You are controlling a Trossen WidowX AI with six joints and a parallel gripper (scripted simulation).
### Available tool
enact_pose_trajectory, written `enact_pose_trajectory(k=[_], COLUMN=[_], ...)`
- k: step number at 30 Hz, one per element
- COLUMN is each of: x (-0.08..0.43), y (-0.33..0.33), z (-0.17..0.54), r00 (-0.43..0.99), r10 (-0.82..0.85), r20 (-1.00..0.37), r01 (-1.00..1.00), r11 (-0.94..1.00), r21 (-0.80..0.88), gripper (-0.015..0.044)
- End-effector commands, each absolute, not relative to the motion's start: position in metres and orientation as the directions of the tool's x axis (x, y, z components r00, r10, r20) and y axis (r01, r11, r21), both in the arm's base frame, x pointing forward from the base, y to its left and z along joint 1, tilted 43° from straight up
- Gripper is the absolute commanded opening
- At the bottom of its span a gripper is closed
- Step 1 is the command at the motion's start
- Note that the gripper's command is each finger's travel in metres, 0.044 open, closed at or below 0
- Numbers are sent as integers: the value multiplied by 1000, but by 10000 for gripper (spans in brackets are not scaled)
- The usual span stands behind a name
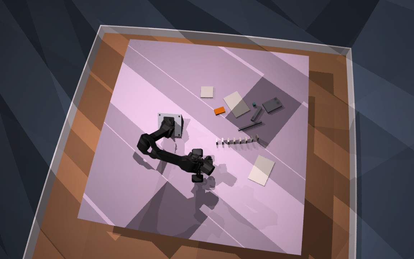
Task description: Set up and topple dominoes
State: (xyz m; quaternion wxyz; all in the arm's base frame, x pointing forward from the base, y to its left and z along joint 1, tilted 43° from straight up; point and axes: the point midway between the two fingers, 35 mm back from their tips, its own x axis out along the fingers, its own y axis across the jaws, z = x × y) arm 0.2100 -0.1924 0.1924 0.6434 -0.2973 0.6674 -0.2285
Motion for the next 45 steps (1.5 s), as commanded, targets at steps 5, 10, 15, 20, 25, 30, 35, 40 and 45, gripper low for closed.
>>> enact_pose_trajectory(k=[5,10,15,20,25,30,35,40,45], x=[210,210,210,210,210,210,210,219,211], y=[-201,-207,-208,-208,-208,-208,-208,-170,-121], z=[183,178,176,176,176,176,176,212,265], r00=[12,12,12,12,12,12,12,25,44], r10=[-693,-693,-693,-693,-693,-693,-693,-682,-688], r20=[-721,-721,-721,-721,-721,-721,-721,-731,-724], r01=[-108,-108,-108,-108,-108,-108,-108,-133,-175], r11=[716,716,716,716,716,716,716,722,708], r21=[-689,-690,-690,-690,-690,-690,-690,-679,-684], gripper=[440,440,387,256,125,107,107,107,107])
